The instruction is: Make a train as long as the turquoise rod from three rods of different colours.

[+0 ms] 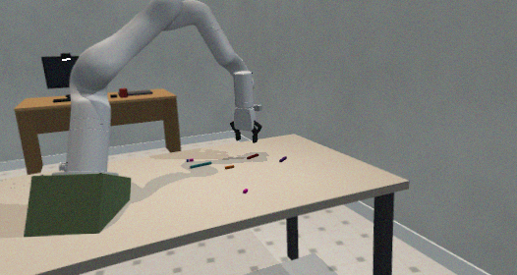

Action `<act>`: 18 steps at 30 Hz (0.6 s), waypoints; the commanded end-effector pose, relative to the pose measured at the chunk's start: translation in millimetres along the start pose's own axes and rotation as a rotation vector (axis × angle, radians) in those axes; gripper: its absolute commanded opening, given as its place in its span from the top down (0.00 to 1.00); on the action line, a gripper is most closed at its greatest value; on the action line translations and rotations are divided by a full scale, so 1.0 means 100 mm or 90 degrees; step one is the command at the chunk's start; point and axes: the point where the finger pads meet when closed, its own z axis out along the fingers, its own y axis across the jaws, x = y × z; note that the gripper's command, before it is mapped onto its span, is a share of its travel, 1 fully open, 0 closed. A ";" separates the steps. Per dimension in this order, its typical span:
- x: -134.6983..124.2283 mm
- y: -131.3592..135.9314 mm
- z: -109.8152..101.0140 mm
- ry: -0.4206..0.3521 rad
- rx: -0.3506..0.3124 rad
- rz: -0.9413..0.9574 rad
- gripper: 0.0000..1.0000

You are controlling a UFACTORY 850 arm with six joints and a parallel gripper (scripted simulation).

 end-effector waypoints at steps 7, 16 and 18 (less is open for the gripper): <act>0.06 0.23 0.01 -0.026 -0.009 0.132 0.00; 0.07 0.25 0.01 -0.026 -0.010 0.141 0.76; 0.07 0.25 0.01 -0.026 -0.010 0.141 0.76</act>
